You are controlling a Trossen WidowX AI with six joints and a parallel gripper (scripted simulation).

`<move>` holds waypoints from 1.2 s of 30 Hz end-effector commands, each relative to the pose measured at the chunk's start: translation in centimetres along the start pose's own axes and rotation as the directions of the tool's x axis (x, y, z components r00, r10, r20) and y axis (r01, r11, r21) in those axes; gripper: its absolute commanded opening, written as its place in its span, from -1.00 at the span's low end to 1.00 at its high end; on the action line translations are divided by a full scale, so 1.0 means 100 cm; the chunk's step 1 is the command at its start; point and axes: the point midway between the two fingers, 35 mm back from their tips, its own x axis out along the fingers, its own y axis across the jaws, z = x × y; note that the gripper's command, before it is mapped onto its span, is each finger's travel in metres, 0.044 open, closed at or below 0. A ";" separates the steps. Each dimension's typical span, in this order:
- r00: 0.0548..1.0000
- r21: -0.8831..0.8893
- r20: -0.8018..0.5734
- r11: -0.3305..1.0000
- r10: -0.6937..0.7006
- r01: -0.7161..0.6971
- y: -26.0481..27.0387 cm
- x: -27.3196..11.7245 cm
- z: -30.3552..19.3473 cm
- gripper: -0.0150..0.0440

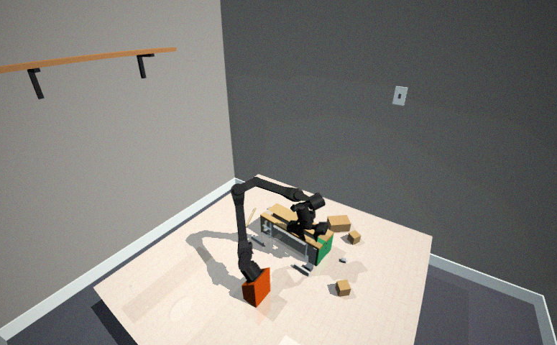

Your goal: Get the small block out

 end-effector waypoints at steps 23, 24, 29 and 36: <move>0.968 0.847 0.221 -0.515 0.121 -0.129 -0.021 0.003 -0.031 0.47; 0.966 0.821 0.226 -0.559 0.123 -0.121 -0.022 0.003 -0.032 0.47; 0.959 0.656 0.251 -0.752 0.129 -0.071 -0.024 0.002 -0.034 0.47; 0.947 0.357 0.291 -0.934 0.138 0.026 -0.027 0.002 -0.038 0.47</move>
